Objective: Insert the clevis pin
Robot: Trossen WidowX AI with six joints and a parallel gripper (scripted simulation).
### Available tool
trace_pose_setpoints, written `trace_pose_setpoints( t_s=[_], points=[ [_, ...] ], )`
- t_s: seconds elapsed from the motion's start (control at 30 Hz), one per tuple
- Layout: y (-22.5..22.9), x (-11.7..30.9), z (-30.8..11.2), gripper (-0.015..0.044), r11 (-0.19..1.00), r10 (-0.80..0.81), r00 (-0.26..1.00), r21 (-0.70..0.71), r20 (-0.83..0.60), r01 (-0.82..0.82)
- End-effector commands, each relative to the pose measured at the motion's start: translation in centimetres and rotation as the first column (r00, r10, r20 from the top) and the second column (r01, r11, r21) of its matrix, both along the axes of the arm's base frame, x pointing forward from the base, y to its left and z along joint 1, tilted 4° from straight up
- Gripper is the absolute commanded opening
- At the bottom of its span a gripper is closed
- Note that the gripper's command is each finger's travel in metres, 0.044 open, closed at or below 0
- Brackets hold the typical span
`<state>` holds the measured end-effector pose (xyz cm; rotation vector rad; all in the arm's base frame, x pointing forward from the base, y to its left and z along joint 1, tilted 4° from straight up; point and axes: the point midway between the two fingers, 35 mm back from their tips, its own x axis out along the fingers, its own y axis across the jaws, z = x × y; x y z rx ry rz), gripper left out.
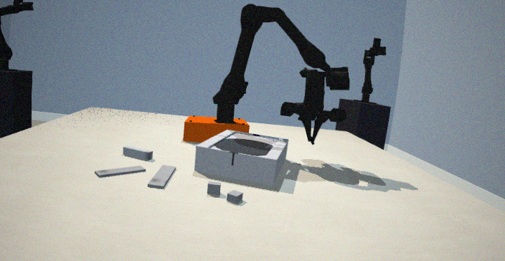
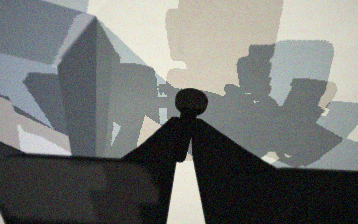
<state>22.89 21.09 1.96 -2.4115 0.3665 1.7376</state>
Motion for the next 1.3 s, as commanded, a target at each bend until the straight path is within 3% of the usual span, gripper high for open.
trace_pose_setpoints(
  t_s=[0.0,0.3,0.6,0.93,1.27],
  points=[
    [-0.1,0.0,0.0,0.0,1.0,-0.005,1.0,0.001,-0.001,0.005],
    [-3.2,2.2,0.5,0.0,0.961,-0.272,0.962,0.047,-0.04,0.273],
    [-6.9,3.9,1.0,0.0,0.835,-0.537,0.839,0.083,-0.088,0.544],
    [-11.1,5.2,1.6,0.0,0.611,-0.773,0.619,0.103,-0.14,0.785],
    [-15.3,5.9,2.4,0.0,0.31,-0.924,0.325,0.105,-0.199,0.945]
  ],
)
